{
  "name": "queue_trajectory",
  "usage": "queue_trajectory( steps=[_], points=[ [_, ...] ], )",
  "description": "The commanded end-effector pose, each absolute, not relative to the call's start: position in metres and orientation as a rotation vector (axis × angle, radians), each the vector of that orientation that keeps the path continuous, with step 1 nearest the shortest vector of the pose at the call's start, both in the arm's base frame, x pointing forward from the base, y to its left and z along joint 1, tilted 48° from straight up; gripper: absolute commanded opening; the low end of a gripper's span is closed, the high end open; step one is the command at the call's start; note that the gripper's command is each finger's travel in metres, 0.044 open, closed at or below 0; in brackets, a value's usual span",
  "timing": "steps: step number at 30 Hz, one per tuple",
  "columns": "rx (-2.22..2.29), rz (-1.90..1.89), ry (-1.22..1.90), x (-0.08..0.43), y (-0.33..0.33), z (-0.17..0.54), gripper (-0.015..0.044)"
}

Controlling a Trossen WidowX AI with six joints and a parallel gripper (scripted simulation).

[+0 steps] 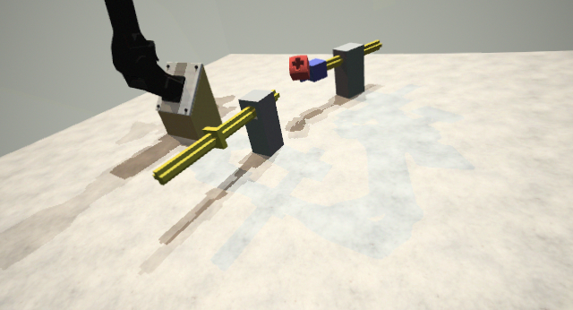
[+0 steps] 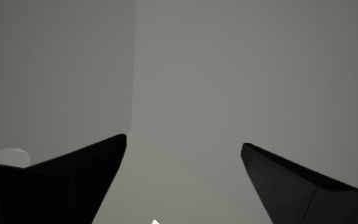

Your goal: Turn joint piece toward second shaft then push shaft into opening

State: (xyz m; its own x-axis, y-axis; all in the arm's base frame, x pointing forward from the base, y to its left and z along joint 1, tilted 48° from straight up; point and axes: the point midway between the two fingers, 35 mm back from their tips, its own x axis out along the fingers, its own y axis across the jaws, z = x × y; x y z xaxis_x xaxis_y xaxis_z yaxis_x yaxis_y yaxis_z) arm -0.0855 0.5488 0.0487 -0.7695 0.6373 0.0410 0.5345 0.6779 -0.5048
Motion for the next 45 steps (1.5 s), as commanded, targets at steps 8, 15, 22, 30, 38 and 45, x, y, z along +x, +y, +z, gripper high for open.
queue_trajectory(
  steps=[8, 15, 22, 30, 38, 45],
  points=[
    [-1.012, 0.887, -2.561, -0.07, 0.558, 0.043, 0.044],
    [-1.1, 1.143, -2.348, -0.044, 0.569, 0.034, 0.044],
    [-1.172, 1.363, -2.102, -0.018, 0.578, 0.023, 0.044],
    [-1.234, 1.564, -1.791, 0.013, 0.583, 0.01, 0.044],
    [-1.275, 1.712, -1.458, 0.044, 0.584, -0.005, 0.044],
    [-1.294, 1.796, -1.157, 0.072, 0.58, -0.017, 0.044]
  ],
)
